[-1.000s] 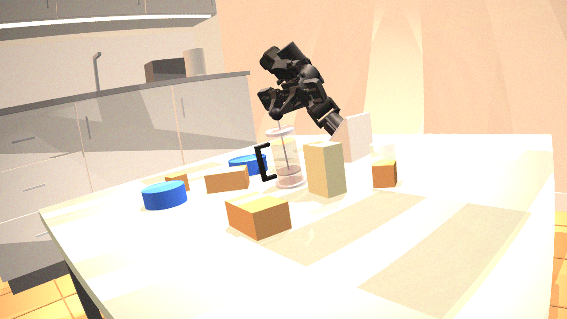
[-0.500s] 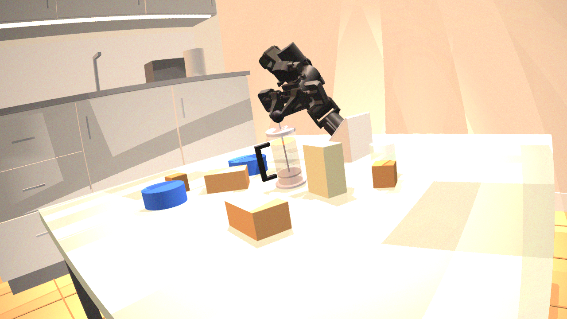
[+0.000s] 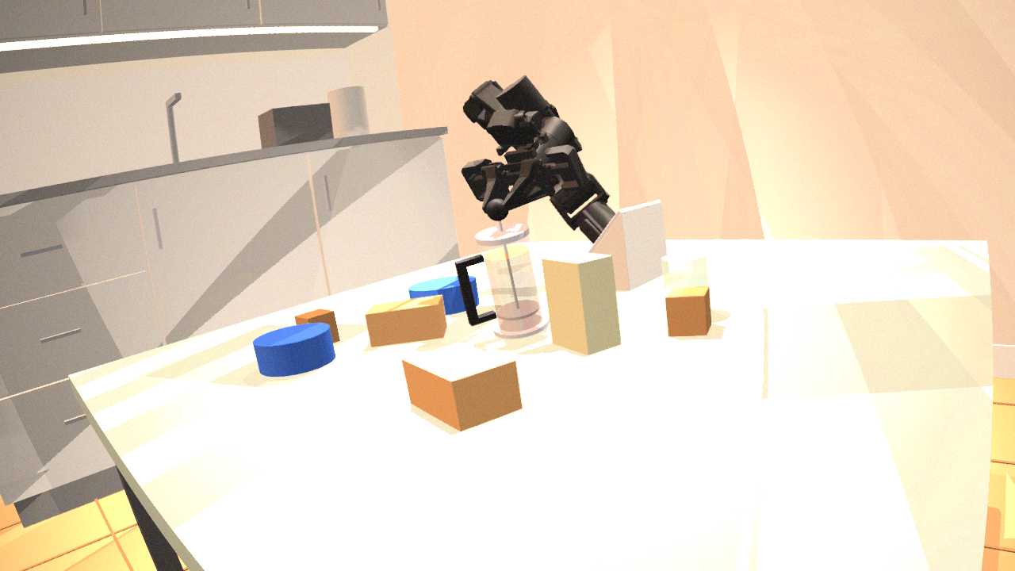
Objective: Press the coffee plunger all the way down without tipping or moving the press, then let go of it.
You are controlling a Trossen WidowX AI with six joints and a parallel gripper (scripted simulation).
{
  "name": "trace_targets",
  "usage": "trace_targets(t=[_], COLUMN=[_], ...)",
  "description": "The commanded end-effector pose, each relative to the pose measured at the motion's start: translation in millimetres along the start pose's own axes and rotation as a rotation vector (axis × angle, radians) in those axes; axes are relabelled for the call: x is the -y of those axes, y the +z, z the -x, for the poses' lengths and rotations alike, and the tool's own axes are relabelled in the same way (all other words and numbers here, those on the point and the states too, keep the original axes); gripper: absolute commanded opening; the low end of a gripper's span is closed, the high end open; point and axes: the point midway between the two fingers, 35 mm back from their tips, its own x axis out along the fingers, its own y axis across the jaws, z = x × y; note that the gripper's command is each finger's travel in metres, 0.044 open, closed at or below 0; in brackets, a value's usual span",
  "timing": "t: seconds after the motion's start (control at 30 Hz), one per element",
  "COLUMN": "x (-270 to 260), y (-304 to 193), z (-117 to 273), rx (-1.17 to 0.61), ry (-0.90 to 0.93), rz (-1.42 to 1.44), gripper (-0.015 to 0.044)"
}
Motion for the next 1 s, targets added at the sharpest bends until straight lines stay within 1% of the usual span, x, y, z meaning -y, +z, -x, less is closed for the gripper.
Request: trace_targets(t=[0.0,0.33,0.73,0.87,0.97], x=[0.0,-0.2,-0.2,-0.5,-2.4], y=[-3.6,0.0,0.0,1.1,10.9], z=[-2.1,-0.1,-0.1,0.7,9.0], rx=[-0.013,0.000,0.000,-0.001,-0.009], ry=[-0.004,0.000,0.000,0.000,0.004], rz=[0.012,0.001,0.001,0.001,0.000], gripper=[0.0121,0.0121,0.0436,0.0440,0.0440])
